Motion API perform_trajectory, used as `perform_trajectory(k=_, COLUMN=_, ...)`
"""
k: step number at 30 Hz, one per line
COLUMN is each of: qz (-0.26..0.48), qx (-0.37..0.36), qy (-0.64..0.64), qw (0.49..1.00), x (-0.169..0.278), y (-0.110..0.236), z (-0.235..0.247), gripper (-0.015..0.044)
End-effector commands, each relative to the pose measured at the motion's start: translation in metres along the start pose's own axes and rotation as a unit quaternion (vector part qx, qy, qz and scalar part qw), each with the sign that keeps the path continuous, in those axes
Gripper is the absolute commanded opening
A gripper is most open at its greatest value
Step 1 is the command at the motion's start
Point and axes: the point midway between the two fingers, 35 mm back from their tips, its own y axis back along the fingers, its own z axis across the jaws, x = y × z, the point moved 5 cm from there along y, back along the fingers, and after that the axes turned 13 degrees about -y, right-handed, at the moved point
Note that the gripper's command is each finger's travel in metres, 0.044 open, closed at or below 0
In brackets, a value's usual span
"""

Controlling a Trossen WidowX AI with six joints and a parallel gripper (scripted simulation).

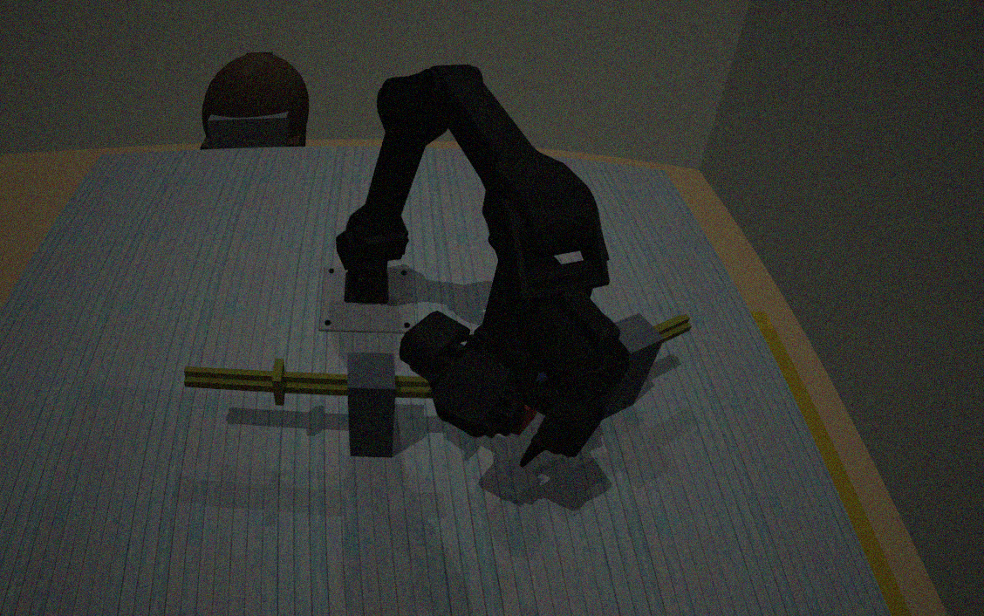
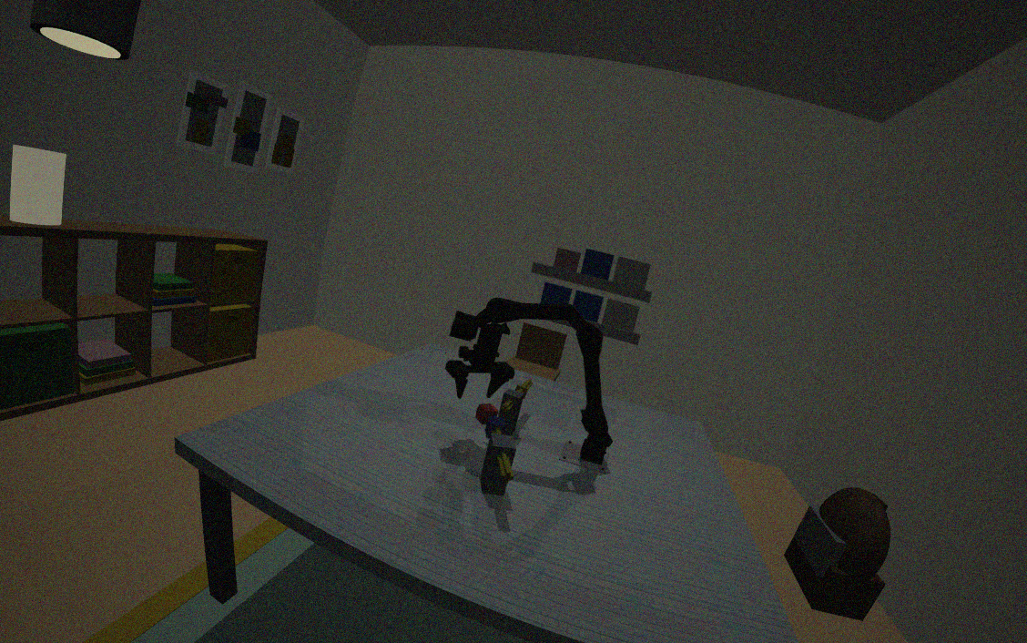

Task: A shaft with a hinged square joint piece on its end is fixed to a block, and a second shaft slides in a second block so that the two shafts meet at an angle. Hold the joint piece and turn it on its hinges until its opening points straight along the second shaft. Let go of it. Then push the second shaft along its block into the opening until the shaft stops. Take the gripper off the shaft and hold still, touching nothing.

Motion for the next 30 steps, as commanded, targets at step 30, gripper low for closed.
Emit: perform_trajectory(k=30, qz=0.0, qx=-0.001, qy=0.001, qw=1.0, x=0.07, y=-0.028, z=-0.02, gripper=0.044)
